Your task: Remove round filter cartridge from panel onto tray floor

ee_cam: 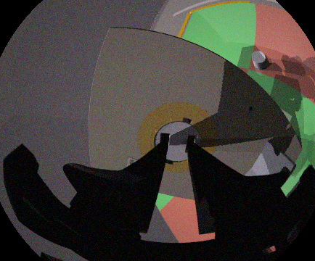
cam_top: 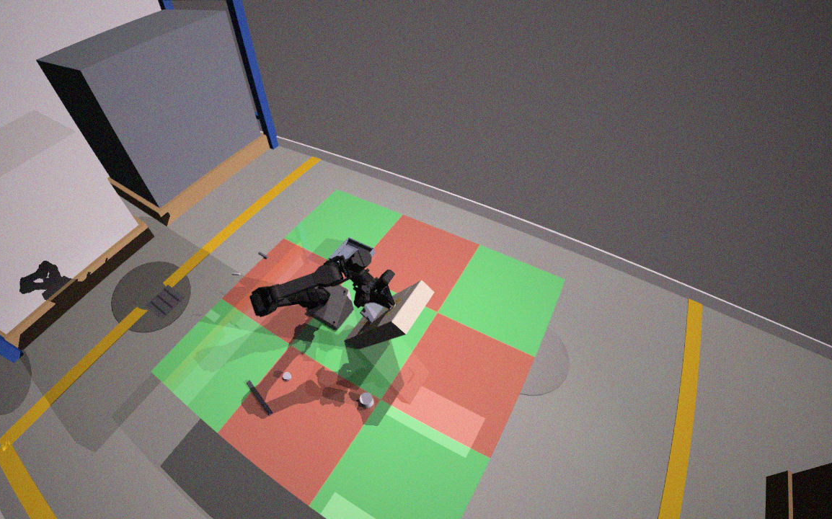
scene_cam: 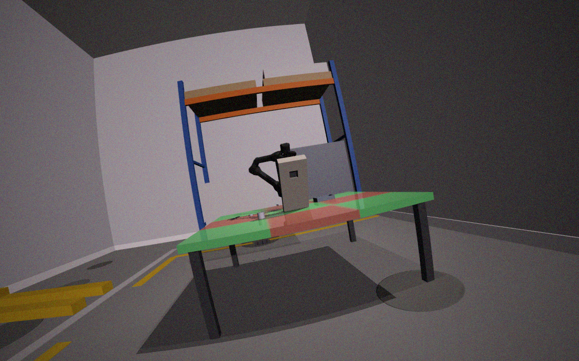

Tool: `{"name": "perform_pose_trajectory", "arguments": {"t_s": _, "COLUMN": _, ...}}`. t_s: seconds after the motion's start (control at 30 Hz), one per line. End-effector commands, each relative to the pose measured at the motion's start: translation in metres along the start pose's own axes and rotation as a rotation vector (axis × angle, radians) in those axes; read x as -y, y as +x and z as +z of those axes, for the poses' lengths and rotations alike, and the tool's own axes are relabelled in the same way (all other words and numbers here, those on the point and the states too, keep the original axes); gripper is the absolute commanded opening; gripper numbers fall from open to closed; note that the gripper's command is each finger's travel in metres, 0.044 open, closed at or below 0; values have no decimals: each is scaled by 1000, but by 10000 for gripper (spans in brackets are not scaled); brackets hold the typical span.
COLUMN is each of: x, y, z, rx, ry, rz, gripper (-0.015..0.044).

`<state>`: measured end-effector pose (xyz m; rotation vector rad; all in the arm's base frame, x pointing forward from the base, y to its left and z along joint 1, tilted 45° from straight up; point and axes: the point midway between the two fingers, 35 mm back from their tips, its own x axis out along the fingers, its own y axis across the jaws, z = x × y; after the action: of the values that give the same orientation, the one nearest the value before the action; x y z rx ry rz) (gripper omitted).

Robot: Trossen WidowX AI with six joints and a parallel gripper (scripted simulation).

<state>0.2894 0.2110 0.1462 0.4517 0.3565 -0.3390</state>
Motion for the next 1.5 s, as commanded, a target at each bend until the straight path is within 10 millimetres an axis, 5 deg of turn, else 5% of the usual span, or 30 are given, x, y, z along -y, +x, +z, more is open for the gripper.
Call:
{"name": "perform_pose_trajectory", "arguments": {"t_s": 0.0, "x": 0, "y": 1, "z": -2, "rx": -5, "ry": -6, "rz": -1, "gripper": 99}}
{"name": "perform_pose_trajectory", "arguments": {"t_s": 1.47, "x": 0, "y": 4, "z": -2, "rx": -5, "ry": -6, "rz": -1, "gripper": 99}}
